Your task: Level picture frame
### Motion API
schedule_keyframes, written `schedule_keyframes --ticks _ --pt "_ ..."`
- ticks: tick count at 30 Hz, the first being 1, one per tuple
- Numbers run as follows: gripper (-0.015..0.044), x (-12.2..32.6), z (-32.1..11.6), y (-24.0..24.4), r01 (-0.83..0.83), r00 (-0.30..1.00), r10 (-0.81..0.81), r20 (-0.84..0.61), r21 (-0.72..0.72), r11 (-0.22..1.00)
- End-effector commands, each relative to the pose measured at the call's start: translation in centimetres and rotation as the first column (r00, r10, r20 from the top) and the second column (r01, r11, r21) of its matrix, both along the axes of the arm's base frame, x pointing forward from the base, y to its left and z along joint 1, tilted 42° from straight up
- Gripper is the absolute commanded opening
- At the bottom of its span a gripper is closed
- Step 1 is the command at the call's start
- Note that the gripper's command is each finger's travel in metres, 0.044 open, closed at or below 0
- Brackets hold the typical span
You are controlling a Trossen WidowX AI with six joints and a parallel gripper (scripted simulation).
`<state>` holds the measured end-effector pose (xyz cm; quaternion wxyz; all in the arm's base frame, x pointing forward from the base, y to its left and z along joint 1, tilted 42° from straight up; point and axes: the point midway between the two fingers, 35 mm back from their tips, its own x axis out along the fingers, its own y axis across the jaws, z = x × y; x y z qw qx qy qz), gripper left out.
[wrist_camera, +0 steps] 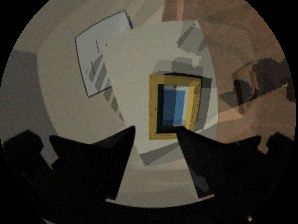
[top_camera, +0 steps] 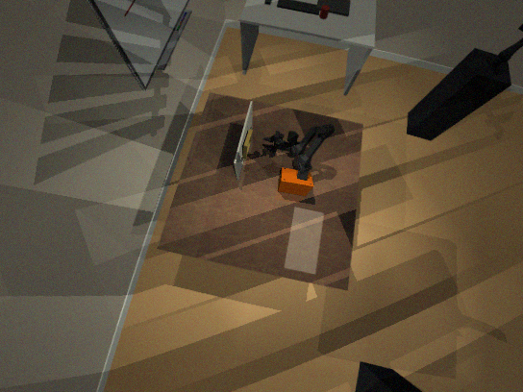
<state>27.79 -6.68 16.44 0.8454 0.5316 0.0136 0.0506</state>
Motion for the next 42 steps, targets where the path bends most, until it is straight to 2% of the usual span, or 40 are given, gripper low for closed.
schedule_keyframes --ticks 1,6,23,42 --pt "0.0260 2.9 0.5 0.1 0.000 1.000 0.000 0.009 -0.010 1.000" --pt "0.0260 6.2 0.2 0.8 0.000 1.000 0.000 0.010 -0.010 1.000" --pt "0.0260 6.4 0.3 0.8 0.000 1.000 0.000 0.010 -0.010 1.000" --pt "0.0260 9.3 0.5 1.1 0.000 1.000 0.000 0.012 -0.009 1.000"
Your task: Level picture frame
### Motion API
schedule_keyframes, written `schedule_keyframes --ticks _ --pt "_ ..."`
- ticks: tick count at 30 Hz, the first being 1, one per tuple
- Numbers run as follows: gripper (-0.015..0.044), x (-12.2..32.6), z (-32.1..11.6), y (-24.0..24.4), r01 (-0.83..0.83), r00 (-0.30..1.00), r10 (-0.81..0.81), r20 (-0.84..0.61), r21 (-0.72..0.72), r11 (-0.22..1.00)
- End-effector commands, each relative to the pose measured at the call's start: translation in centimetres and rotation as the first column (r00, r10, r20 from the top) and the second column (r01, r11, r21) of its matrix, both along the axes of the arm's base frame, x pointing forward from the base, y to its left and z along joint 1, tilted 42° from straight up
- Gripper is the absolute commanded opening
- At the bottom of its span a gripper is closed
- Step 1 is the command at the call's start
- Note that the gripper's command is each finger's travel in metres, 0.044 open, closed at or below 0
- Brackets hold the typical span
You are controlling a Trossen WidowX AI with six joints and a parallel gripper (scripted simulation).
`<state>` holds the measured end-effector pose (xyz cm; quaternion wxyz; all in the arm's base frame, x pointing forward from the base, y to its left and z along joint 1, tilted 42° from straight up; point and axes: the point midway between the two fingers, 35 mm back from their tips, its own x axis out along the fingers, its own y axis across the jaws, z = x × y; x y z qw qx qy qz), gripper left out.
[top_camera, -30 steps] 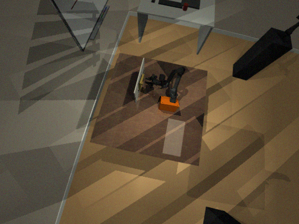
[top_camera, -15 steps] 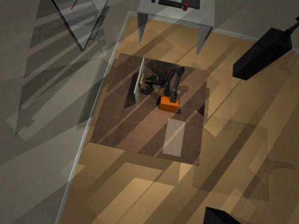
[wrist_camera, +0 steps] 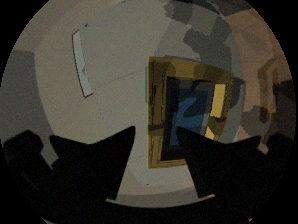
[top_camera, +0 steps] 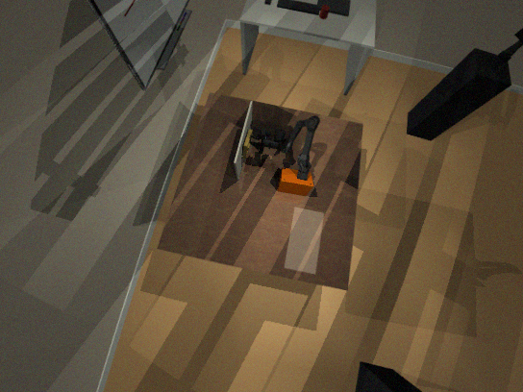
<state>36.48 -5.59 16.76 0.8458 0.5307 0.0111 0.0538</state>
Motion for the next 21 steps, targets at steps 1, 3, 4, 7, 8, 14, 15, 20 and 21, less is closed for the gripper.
schedule_keyframes --ticks 1,3,4,7,8,14,15,20,21 --pt "0.0260 0.81 0.14 0.02 0.002 1.000 -0.002 0.004 -0.007 1.000" --pt "0.0260 1.13 0.15 0.07 0.002 1.000 -0.002 0.004 -0.007 1.000" --pt "0.0260 1.29 0.15 0.09 0.002 1.000 -0.002 0.004 -0.007 1.000" --pt "0.0260 1.53 0.15 0.13 0.002 1.000 -0.002 0.004 -0.007 1.000" --pt "0.0260 1.53 0.15 0.13 0.002 1.000 -0.002 0.004 -0.007 1.000" --pt "0.0260 1.53 0.15 0.13 0.002 1.000 -0.002 0.004 -0.007 1.000" --pt "0.0260 1.53 0.15 0.13 0.002 1.000 -0.002 0.004 -0.007 1.000" --pt "0.0260 1.53 0.15 0.13 0.002 1.000 -0.002 0.004 -0.007 1.000" --pt "0.0260 1.53 0.15 0.13 0.002 1.000 -0.002 0.004 -0.007 1.000"
